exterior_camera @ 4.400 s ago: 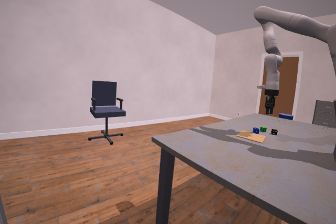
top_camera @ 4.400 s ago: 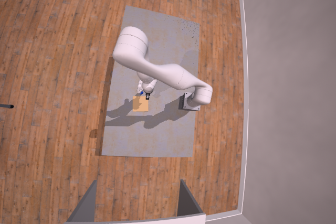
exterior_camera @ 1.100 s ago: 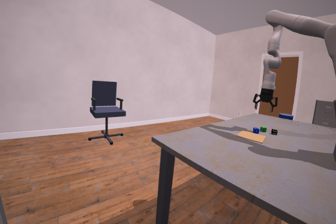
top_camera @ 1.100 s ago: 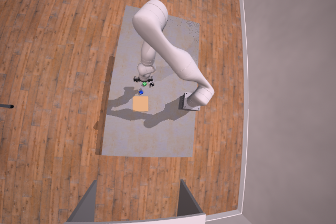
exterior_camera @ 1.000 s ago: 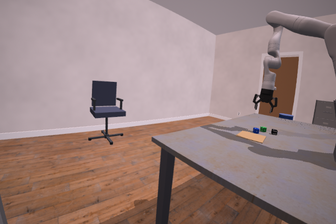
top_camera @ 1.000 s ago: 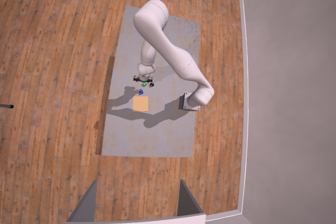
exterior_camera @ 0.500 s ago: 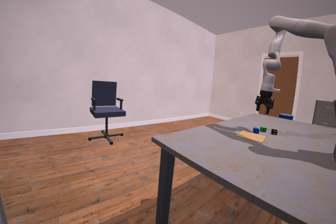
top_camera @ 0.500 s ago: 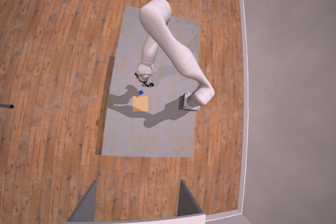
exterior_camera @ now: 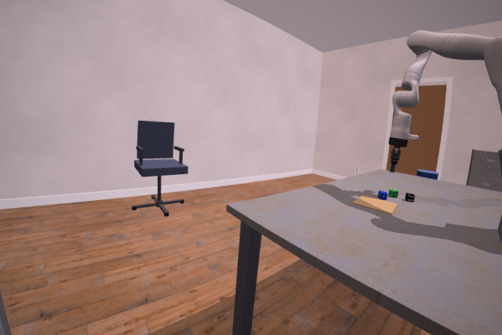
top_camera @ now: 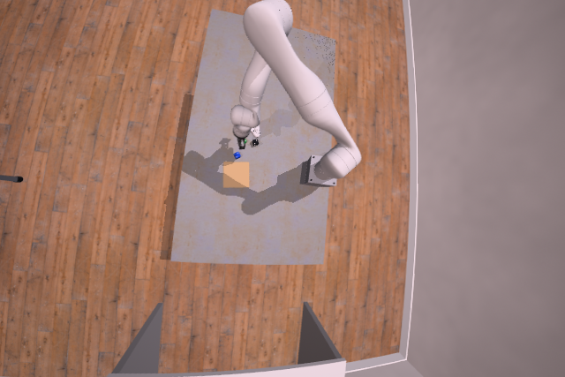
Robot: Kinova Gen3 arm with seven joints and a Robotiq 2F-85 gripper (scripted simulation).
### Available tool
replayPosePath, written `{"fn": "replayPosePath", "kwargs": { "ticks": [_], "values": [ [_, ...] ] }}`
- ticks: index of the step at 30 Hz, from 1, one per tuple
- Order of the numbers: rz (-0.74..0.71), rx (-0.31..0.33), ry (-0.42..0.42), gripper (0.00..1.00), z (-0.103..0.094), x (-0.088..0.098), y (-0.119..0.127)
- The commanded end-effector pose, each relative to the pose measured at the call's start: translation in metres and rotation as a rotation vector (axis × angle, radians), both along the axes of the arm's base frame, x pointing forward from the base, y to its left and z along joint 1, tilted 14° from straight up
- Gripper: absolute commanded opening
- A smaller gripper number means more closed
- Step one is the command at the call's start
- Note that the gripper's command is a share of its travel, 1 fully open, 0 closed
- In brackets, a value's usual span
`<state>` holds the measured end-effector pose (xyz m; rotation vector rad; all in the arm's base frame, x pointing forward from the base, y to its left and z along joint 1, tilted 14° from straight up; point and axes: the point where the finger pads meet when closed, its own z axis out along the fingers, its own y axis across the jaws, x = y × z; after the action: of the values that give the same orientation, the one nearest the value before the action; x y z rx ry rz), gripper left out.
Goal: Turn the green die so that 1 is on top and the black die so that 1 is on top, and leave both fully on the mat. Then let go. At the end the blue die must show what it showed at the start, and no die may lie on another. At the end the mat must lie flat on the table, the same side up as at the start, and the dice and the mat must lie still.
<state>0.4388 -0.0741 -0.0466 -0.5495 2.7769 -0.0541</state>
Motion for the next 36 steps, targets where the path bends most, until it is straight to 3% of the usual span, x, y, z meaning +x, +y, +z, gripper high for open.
{"fn": "replayPosePath", "kwargs": {
  "ticks": [1,4,19,36],
  "values": [
    [-0.102,0.035,0.012,1.0,-0.005,-0.004,-0.003],
    [-0.146,0.048,0.016,1.0,-0.005,-0.004,-0.004],
    [-0.648,0.192,0.062,1.0,-0.012,-0.012,-0.005],
    [-0.839,0.243,0.083,1.0,-0.015,-0.017,-0.004]
  ]
}}
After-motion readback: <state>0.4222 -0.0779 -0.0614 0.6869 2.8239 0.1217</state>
